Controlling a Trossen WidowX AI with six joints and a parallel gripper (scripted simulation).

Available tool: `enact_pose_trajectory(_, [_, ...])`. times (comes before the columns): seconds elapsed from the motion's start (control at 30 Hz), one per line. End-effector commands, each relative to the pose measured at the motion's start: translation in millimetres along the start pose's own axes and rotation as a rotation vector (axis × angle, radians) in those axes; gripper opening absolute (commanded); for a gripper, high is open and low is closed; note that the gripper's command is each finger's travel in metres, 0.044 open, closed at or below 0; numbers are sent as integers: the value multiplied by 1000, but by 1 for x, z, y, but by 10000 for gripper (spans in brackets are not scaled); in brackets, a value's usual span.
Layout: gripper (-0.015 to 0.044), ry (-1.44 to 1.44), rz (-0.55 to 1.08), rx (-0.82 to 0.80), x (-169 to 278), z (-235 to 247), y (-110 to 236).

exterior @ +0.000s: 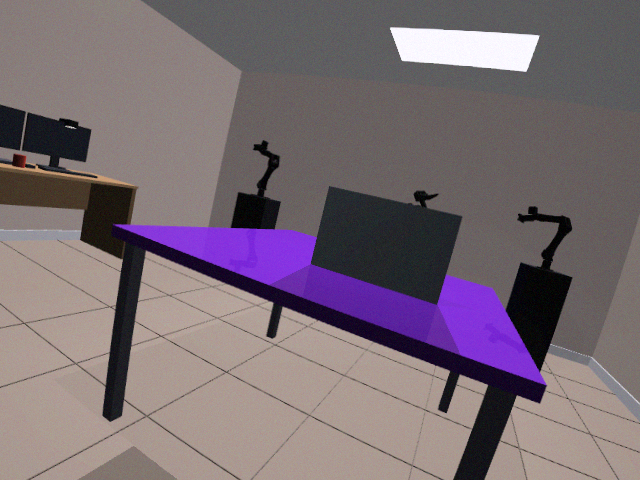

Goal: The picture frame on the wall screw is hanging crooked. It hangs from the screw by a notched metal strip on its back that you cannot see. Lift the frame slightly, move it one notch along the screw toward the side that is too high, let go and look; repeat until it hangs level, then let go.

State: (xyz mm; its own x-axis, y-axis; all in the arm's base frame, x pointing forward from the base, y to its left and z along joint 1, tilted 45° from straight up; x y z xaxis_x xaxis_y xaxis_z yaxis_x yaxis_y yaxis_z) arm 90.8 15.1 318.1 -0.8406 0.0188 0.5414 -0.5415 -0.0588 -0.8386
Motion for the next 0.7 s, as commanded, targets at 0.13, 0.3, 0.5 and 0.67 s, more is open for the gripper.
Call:
enact_pose_trajectory(0.13, [269, 187, -237, 24, -26, 0, -3])
enact_pose_trajectory(0.3, [260, 450, -584, 110, -57, 5, 10])
enact_pose_trajectory(0.5, [260, 717, -979, 289, -78, 14, 49])
enact_pose_trajectory(0.67, [260, 742, -1022, 314, -79, 15, 54])
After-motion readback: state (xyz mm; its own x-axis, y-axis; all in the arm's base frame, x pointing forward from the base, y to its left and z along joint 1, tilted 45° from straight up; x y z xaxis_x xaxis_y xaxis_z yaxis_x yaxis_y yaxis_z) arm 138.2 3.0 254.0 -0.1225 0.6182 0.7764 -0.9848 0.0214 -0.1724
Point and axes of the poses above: the point midway between the two fingers, 35 mm back from their tips, its own y axis back along the fingers, its own z axis across the jaws, x = y × z, the point moved 6 cm from there along y, back along the fingers, and after that the axes turned 14 degrees about -y, right-handed, at the moved point
